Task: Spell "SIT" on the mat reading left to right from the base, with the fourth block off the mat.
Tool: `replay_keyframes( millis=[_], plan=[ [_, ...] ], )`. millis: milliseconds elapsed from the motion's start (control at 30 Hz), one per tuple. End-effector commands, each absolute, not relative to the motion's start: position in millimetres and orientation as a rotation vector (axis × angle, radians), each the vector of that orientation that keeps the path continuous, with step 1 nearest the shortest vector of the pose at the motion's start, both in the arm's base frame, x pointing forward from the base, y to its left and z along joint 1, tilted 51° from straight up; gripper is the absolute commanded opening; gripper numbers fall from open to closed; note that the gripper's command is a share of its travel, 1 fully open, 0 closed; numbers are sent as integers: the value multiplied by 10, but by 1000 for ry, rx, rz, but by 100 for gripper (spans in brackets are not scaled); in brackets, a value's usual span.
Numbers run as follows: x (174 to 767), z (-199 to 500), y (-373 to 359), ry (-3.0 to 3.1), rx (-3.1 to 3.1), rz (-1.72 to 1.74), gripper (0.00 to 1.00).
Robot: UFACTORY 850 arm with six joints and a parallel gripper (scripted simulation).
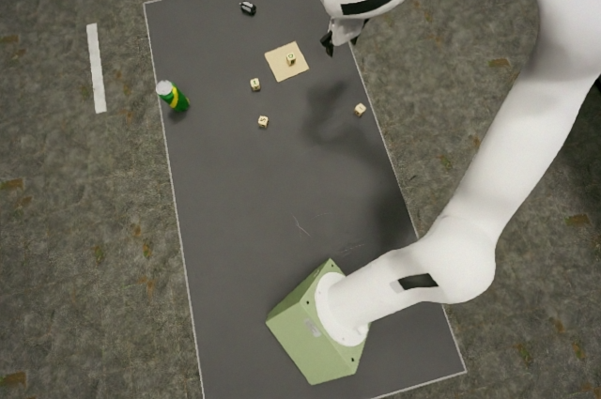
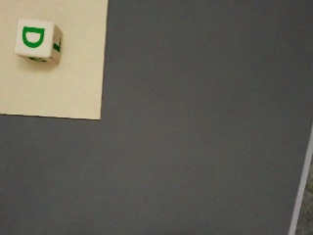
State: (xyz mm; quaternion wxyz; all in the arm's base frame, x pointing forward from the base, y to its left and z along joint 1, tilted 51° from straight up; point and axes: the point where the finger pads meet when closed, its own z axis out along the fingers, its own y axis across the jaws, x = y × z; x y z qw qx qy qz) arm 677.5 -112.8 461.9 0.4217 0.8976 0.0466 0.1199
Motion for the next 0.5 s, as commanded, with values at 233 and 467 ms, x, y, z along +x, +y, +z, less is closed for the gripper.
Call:
replay_keyframes(
  millis=[233, 467],
  plan=[
    [7629, 4331, -589, 39, 2262, 317, 100],
    [7947, 4086, -272, 5, 2271, 332, 100]
  ],
)
